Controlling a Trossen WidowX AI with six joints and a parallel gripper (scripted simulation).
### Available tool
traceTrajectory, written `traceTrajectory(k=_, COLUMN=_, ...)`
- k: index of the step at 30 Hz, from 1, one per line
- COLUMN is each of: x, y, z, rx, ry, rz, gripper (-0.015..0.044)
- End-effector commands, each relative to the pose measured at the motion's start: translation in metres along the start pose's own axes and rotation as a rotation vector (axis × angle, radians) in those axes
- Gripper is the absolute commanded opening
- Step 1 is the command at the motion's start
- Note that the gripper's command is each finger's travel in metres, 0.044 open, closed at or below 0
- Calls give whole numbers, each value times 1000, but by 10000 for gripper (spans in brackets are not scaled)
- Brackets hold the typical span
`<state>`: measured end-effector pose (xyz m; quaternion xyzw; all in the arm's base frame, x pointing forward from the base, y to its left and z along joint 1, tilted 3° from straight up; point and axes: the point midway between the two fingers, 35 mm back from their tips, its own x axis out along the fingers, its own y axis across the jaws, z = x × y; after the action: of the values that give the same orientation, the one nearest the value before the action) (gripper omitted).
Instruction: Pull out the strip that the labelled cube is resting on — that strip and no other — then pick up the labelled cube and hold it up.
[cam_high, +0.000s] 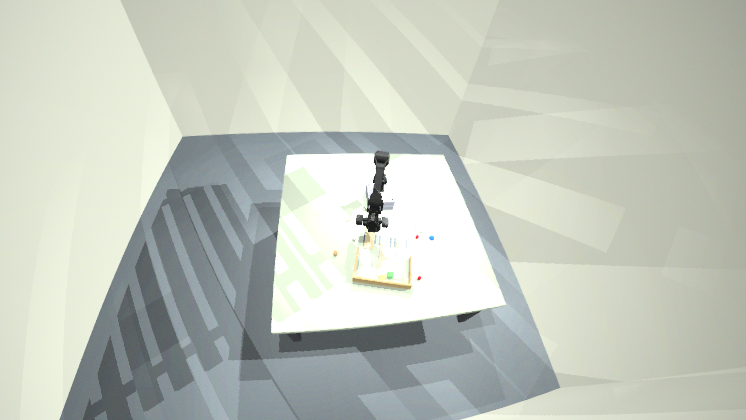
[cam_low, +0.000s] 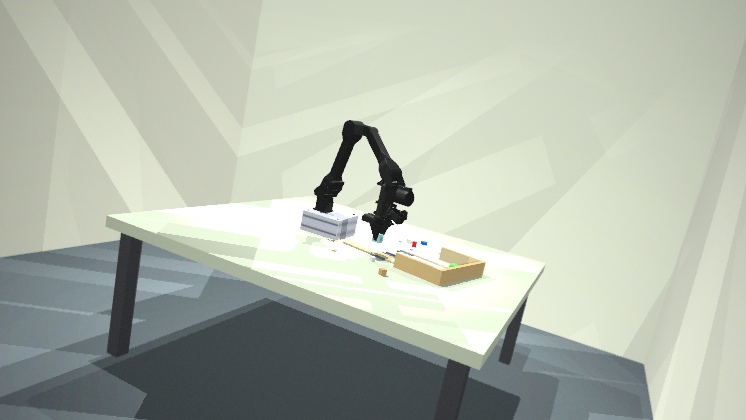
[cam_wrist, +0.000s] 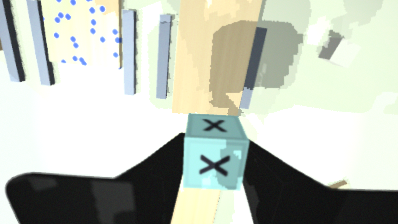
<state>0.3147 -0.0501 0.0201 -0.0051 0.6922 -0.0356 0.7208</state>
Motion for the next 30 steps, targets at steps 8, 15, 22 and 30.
traceTrajectory(k=8, x=-26, y=2, z=-14, rx=3, ry=-6, rz=-1, gripper=0)
traceTrajectory(k=15, x=-37, y=2, z=-14, rx=3, ry=-6, rz=-1, gripper=0)
traceTrajectory(k=22, x=-37, y=2, z=-14, rx=3, ry=-6, rz=-1, gripper=0)
traceTrajectory(k=30, x=-37, y=2, z=-14, rx=3, ry=-6, rz=-1, gripper=0)
